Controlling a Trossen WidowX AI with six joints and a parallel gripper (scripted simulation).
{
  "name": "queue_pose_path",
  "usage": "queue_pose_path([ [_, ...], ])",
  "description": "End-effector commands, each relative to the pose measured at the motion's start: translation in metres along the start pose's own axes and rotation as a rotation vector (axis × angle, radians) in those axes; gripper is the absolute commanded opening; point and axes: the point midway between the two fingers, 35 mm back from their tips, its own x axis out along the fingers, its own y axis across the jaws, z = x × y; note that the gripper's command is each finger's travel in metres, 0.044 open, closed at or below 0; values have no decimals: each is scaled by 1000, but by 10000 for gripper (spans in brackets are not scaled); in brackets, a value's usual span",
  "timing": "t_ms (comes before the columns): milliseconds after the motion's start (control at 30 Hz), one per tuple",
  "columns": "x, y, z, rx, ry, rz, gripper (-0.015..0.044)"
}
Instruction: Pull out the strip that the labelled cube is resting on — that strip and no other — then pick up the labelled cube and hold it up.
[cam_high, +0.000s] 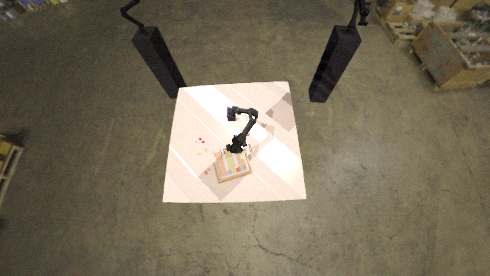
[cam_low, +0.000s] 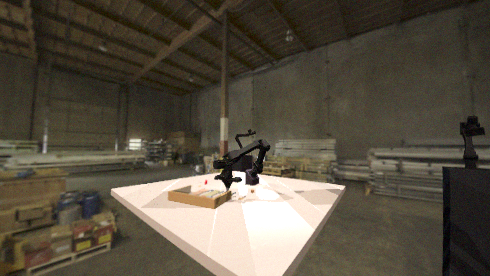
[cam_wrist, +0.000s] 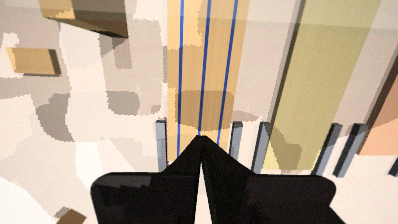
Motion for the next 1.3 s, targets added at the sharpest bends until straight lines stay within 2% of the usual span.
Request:
queue_pose_path([
  [0,8,1,-3,9,3,7,0],
  [1267,16,1,-4,9,3,8,0],
])
